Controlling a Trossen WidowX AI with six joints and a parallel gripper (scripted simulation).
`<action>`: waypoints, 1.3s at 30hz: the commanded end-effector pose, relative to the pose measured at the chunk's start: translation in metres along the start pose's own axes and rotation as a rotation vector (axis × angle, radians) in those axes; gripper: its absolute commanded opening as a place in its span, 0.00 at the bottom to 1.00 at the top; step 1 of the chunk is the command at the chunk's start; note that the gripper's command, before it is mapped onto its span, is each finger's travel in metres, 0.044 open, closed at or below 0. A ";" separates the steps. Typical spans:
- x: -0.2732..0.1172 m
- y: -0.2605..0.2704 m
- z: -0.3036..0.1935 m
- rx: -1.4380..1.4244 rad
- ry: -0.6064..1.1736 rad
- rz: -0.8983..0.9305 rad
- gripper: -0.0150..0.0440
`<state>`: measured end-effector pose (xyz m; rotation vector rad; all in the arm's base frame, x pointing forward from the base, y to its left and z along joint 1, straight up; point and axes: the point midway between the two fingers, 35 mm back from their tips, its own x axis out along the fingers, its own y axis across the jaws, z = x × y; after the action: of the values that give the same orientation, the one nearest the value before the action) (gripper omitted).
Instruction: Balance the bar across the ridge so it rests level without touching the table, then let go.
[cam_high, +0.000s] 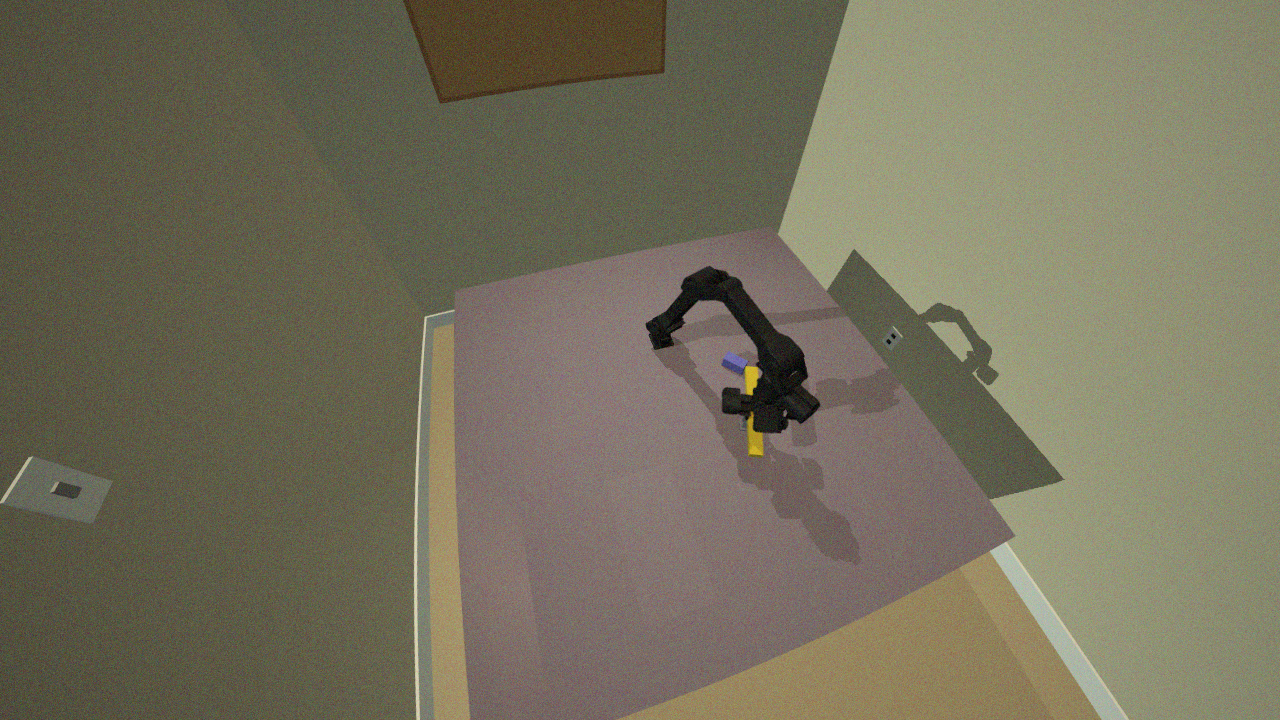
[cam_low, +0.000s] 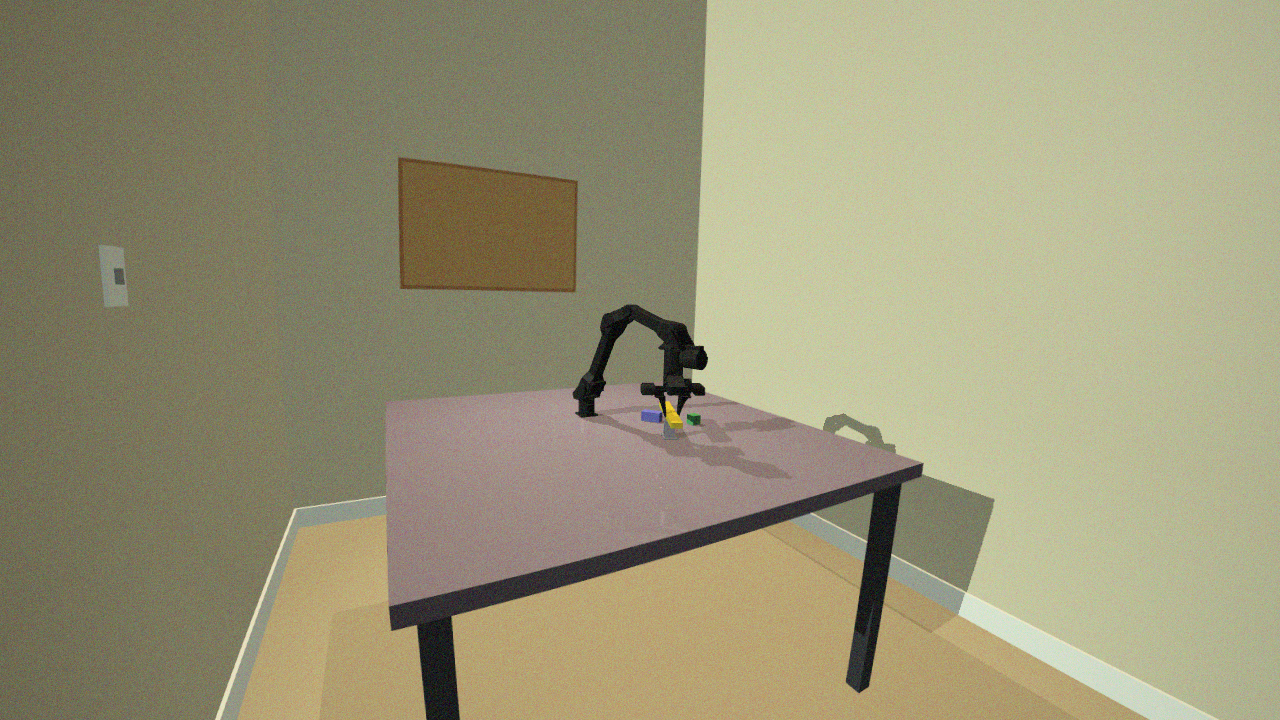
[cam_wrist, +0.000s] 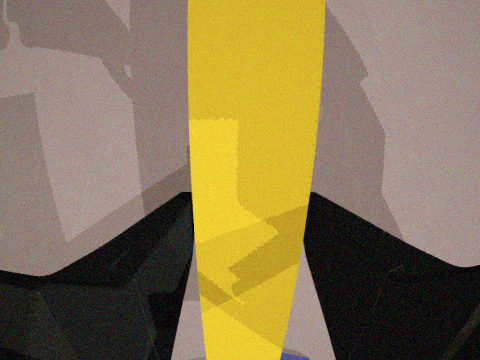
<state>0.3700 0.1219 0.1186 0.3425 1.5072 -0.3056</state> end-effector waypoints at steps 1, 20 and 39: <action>0.000 0.000 0.000 0.000 0.000 0.000 0.55; 0.000 0.000 0.000 0.000 0.000 0.000 0.61; -0.082 0.001 0.001 0.000 -0.042 0.038 1.00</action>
<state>0.3692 0.1216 0.1629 0.3460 1.4985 -0.3018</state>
